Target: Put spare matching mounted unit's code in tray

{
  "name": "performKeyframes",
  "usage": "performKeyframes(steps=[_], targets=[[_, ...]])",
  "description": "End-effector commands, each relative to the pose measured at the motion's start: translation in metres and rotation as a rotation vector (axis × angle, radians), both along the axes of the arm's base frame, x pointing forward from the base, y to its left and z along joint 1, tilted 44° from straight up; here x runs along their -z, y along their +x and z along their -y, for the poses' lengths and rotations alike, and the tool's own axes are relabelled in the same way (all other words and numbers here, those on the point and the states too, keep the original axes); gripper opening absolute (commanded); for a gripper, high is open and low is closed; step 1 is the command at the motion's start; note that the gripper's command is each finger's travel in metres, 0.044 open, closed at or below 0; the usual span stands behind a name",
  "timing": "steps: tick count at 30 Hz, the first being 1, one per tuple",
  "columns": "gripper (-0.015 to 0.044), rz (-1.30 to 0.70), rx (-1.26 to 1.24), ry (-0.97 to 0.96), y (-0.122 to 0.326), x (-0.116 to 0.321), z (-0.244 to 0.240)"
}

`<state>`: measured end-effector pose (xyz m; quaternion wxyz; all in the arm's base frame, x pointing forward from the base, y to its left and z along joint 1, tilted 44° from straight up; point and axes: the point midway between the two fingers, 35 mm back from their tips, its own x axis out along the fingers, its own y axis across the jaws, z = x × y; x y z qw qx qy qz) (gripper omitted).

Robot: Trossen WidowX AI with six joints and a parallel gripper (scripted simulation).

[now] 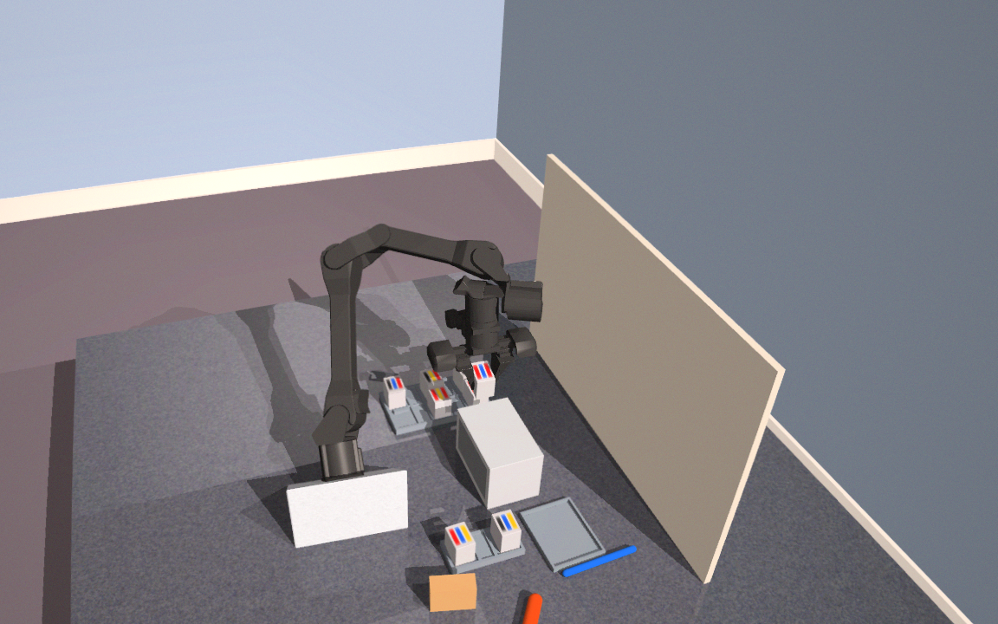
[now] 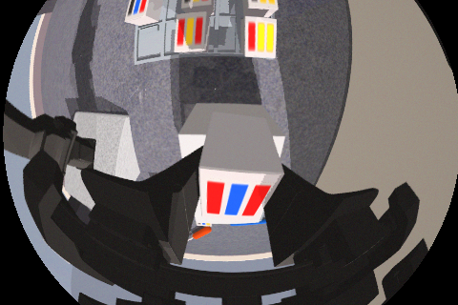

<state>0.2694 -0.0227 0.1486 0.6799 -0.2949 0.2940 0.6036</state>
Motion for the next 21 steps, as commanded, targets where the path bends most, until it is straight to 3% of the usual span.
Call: performKeyframes(steps=[1,21], targets=[[0.0,0.001,0.002,-0.006,0.011,0.009,0.014],[0.0,0.003,-0.005,0.0,0.053,0.067,0.08]])
